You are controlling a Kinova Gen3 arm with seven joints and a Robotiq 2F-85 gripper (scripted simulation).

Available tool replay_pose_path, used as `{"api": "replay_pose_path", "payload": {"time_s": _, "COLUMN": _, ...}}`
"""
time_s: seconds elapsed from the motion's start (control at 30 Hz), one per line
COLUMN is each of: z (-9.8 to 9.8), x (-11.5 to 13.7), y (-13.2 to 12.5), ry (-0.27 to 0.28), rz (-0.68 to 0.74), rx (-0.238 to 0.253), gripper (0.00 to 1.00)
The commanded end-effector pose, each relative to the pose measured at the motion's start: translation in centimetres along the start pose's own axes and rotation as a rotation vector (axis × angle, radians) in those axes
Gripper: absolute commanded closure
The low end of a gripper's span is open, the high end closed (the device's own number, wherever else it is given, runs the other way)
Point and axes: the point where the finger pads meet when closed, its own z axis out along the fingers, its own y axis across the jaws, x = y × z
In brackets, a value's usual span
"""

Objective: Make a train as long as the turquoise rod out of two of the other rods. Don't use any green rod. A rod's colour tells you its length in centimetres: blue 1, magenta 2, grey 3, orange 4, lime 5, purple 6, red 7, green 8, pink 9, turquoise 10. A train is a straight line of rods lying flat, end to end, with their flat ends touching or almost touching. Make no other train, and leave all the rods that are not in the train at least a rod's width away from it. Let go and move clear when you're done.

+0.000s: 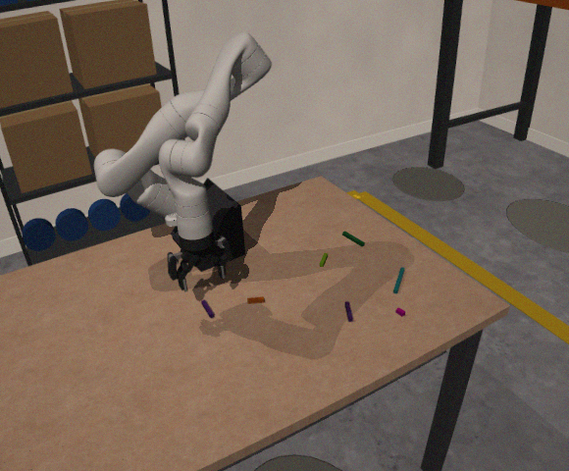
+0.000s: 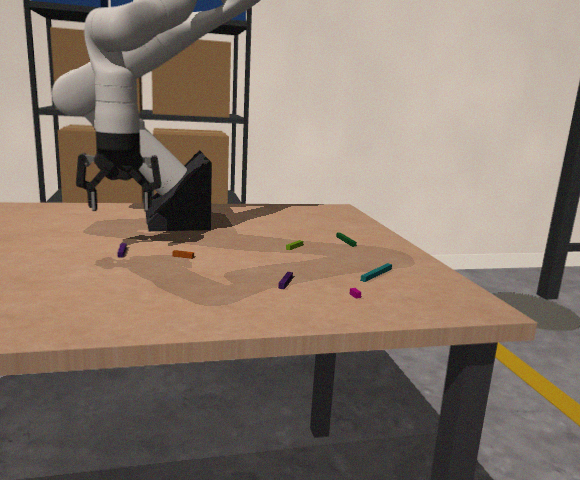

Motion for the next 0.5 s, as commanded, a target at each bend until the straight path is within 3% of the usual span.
{"api": "replay_pose_path", "payload": {"time_s": 0.0, "z": -0.02, "x": -0.02, "y": -0.02, "ry": -0.001, "rz": 0.003, "rx": 0.000, "gripper": 0.00}}
{"api": "replay_pose_path", "payload": {"time_s": 0.47, "z": -0.02, "x": -0.04, "y": -0.05, "ry": -0.002, "rz": 0.021, "rx": -0.001, "gripper": 0.00}}
